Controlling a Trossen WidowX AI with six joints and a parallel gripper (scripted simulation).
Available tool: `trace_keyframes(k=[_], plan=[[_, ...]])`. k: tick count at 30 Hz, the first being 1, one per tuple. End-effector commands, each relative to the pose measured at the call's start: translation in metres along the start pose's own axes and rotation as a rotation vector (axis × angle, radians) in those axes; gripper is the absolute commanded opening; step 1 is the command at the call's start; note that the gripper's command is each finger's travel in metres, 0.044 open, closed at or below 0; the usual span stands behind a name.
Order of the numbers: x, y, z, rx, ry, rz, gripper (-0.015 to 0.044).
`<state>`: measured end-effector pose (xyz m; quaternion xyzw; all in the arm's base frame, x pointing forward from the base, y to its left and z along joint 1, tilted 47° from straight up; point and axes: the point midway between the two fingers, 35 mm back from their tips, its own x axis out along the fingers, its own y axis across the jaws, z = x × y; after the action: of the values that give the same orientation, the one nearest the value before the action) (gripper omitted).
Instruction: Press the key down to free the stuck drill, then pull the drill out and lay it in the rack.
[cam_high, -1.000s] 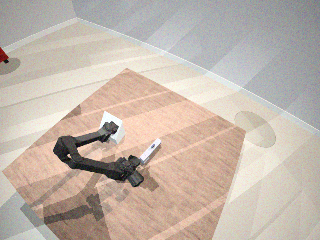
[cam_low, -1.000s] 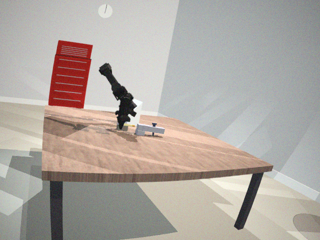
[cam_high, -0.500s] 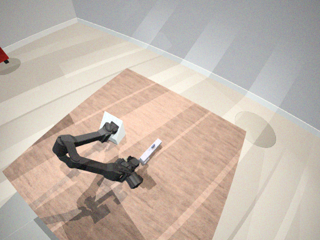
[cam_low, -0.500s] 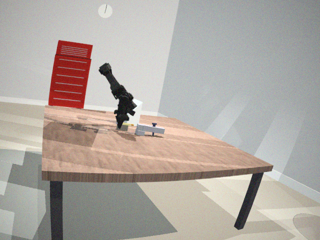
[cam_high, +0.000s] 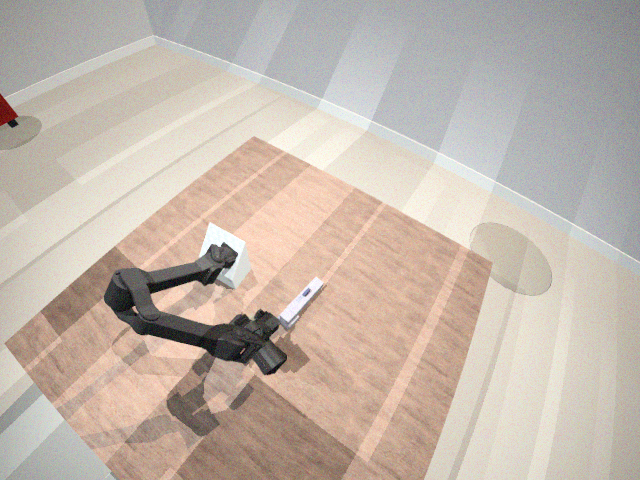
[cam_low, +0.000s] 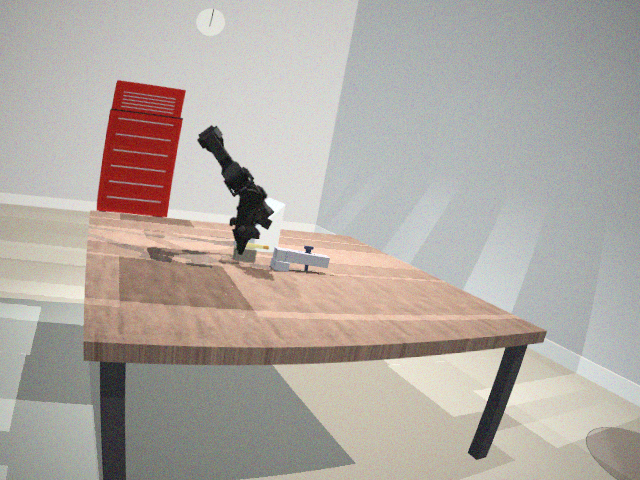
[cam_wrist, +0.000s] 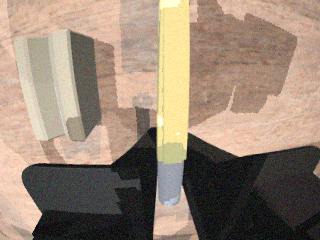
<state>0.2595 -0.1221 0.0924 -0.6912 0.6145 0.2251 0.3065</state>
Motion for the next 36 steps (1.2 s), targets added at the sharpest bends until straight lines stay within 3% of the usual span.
trace_keyframes(k=[1,36], plan=[[-0.003,0.000,0.000,0.005,0.004,-0.002,0.0000],[-0.020,0.002,0.004,0.005,0.003,-0.002,0.0000]])
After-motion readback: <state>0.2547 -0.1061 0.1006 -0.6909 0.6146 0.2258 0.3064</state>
